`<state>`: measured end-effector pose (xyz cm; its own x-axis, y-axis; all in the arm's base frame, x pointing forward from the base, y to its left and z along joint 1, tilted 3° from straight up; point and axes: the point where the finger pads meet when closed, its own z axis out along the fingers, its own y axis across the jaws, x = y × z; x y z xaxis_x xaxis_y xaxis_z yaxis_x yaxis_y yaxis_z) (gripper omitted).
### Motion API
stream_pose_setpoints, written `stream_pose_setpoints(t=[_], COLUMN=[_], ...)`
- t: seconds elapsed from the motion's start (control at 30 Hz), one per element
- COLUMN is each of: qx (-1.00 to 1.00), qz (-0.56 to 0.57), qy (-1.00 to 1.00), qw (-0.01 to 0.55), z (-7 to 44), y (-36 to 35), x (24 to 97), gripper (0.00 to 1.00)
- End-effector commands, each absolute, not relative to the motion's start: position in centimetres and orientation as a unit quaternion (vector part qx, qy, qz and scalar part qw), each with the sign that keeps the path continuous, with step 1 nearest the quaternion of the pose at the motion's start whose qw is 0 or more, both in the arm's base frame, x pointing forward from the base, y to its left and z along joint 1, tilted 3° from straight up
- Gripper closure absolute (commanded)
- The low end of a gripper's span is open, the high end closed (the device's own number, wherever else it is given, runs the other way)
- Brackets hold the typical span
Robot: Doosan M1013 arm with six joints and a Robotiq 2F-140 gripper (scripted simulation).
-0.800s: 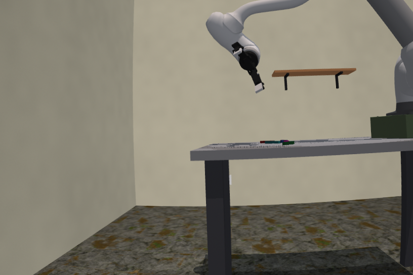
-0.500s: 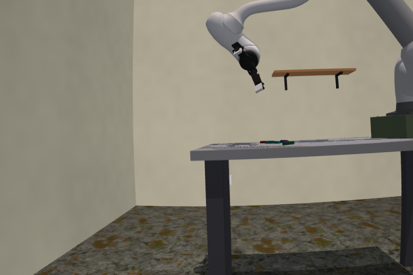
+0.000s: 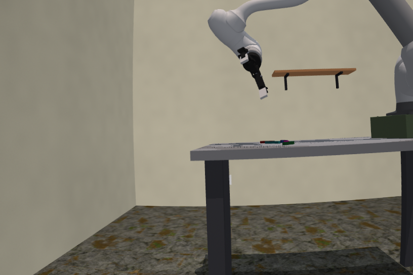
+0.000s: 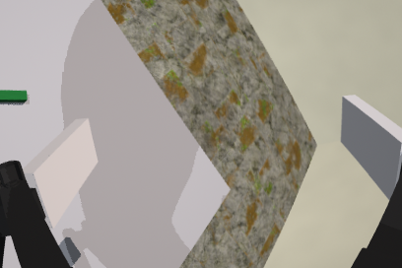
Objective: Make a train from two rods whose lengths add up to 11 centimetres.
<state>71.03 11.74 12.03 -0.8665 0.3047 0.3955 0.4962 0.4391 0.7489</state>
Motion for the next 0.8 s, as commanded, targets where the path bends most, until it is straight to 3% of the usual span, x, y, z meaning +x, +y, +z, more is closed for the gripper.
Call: stream_pose_setpoints(t=[0.0,0.4,0.77], qx=[-0.220,-0.131,-0.027], qz=[-0.404,-0.194,-0.020], qy=[-0.882,-0.970,-0.999], qw=[0.099,0.067,0.019], z=[9.4,4.6,4.7], y=[9.5,-0.8,-11.1], x=[68.0,61.8,59.9], gripper=[0.00,0.00,0.00])
